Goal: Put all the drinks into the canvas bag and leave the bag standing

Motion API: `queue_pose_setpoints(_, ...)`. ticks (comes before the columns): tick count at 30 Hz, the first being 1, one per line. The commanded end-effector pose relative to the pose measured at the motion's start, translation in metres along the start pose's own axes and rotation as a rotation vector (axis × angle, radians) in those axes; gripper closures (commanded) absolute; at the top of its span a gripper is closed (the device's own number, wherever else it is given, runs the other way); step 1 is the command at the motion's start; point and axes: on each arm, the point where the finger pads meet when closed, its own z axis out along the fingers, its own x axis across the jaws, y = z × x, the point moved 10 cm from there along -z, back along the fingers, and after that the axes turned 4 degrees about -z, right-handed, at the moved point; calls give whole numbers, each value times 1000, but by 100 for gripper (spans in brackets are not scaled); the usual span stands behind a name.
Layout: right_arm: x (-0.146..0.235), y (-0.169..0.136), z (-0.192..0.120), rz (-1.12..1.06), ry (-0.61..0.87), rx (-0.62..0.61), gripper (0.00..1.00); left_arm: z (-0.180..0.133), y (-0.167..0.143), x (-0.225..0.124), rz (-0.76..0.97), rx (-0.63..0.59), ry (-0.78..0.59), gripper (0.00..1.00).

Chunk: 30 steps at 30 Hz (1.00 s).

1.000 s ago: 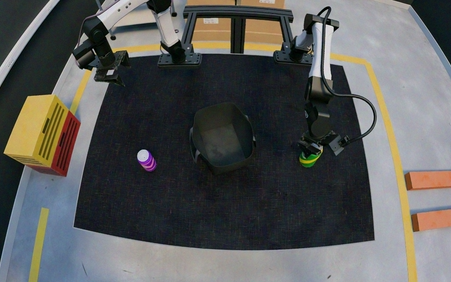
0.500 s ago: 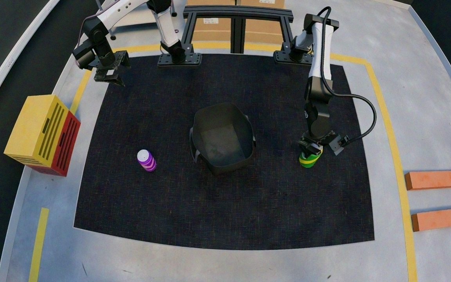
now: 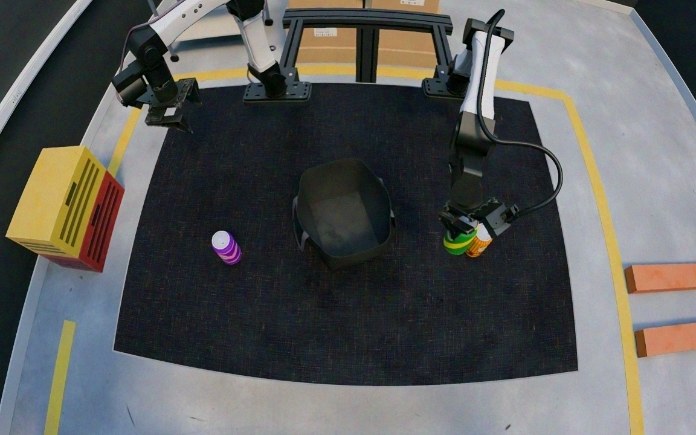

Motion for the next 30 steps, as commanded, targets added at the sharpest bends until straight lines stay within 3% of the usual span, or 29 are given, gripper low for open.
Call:
queue_pose_setpoints(1, 0, 1, -12, 8, 31, -56, 0, -32, 28, -12, -84, -104, -33, 26)
queue_pose_setpoints(4, 0, 1, -12, 8, 31, -56, 0, -36, 23, -20, -88, -106, -43, 26)
queue_pose_setpoints(7, 0, 1, -12, 8, 31, -56, 0, -9, -6, -28, -44, -52, 7, 26)
queue_pose_setpoints(10, 0, 1, -12, 8, 31, -56, 0, -29, -2, -33, -60, -67, -16, 26)
queue_pose_setpoints(12, 0, 1, -12, 8, 31, -56, 0, -15, -15, -39, -46, -50, 6, 26)
queue_pose_setpoints(16, 0, 1, -12, 8, 31, -56, 0, -33, 1, -42, -72, -88, -44, 26)
queue_pose_setpoints(18, 0, 1, -12, 8, 31, -56, 0, -19, -22, -44, -44, -44, 18, 26)
queue_pose_setpoints(22, 0, 1, -12, 8, 31, -56, 0, -41, -10, -52, -67, -79, -40, 26)
queue_pose_setpoints(30, 0, 1, -12, 8, 31, -56, 0, -42, -1, -50, -86, -97, -56, 26)
